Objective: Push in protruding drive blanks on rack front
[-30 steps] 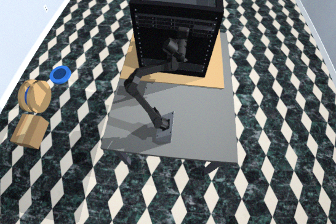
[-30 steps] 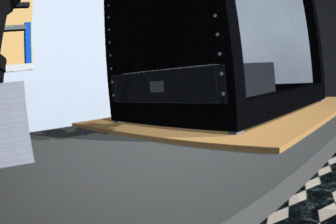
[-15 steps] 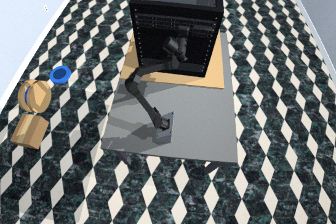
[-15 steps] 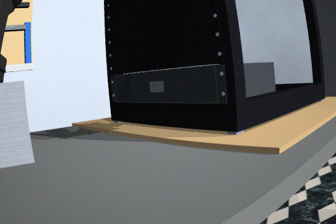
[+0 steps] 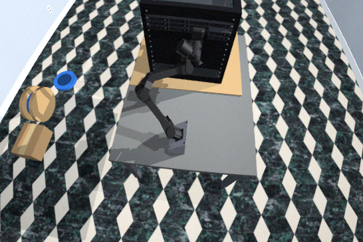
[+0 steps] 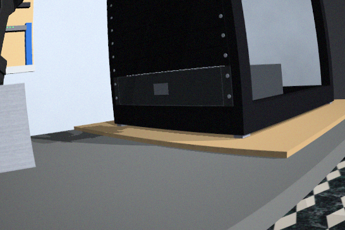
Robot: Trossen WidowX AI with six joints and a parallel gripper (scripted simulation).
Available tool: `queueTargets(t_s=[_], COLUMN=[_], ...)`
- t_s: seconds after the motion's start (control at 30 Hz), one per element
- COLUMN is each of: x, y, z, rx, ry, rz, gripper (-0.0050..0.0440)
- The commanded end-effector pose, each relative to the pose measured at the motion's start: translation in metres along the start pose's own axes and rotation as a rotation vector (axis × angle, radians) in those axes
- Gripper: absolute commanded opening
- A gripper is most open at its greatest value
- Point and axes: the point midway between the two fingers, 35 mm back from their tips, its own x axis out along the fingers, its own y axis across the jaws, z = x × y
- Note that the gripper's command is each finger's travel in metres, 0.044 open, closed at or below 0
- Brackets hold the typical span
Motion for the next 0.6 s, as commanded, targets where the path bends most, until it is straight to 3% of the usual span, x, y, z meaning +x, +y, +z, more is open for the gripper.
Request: queueTargets(t_s=[0.0, 0.57], x=[0.0015, 0.0045], y=[-0.009, -0.0089], z=[0.0065, 0.0067], rx=[-0.013, -0.013], ry=[-0.01, -0.01], rz=[-0.015, -0.015], gripper=[-0.005, -0.005])
